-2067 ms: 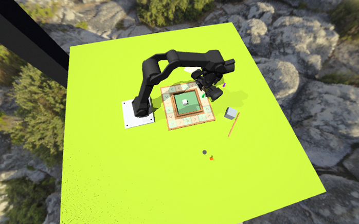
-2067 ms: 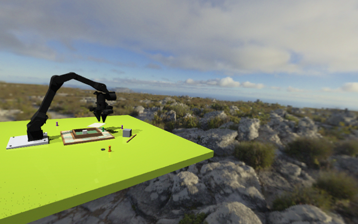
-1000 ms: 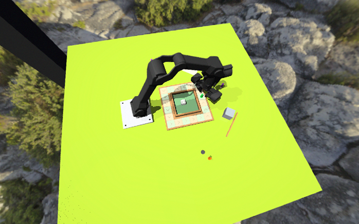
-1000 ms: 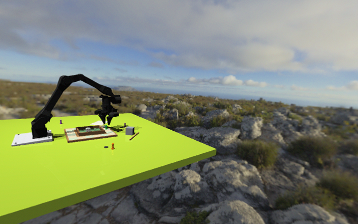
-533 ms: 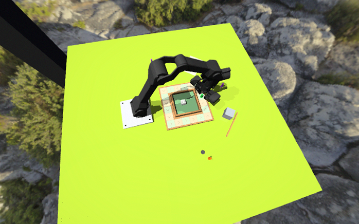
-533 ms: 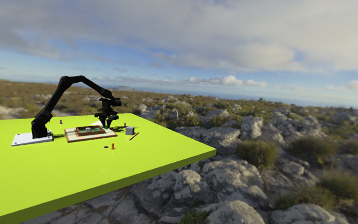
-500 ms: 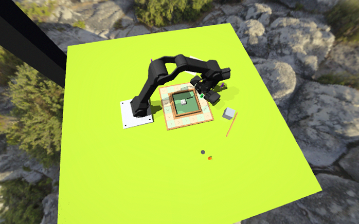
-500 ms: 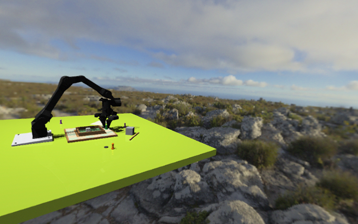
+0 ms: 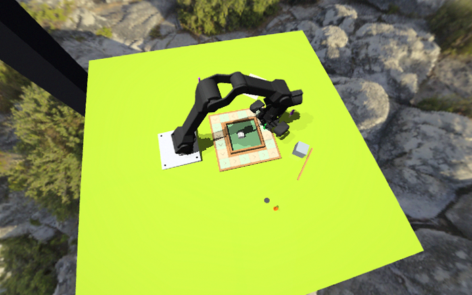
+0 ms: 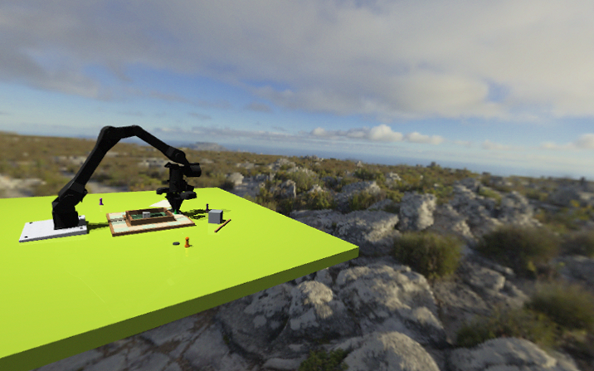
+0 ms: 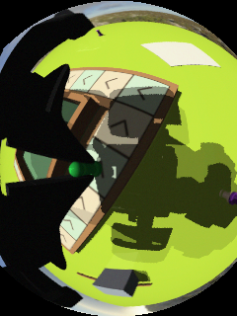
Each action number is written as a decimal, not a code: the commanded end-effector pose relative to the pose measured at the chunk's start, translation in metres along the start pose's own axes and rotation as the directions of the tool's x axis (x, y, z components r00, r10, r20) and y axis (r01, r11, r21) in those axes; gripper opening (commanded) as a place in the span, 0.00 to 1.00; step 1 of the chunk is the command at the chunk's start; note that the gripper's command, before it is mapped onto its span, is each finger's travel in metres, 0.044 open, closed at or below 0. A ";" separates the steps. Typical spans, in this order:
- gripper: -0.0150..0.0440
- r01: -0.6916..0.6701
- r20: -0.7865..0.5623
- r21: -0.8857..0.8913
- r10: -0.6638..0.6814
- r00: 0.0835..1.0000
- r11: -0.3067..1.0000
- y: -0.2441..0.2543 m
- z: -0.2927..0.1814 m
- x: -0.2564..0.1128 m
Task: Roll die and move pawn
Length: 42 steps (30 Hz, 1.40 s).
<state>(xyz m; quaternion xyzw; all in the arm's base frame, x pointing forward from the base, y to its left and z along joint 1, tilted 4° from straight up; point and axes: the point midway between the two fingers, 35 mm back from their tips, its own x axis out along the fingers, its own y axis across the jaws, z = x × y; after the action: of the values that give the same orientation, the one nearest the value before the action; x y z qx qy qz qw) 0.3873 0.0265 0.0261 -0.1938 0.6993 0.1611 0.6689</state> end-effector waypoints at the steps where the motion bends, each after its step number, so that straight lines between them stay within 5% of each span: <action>1: 0.25 -0.004 0.007 -0.004 0.004 1.000 1.000 -0.001 0.004 -0.013; 24: 0.25 -0.004 0.007 -0.004 0.004 1.000 1.000 -0.001 0.002 -0.121; 42: 0.25 -0.008 0.007 -0.005 0.008 1.000 1.000 0.044 -0.010 -0.115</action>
<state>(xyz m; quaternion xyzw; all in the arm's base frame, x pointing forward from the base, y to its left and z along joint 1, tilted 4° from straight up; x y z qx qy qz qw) 0.3710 0.0572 0.1418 -0.1956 0.6976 0.1647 0.6693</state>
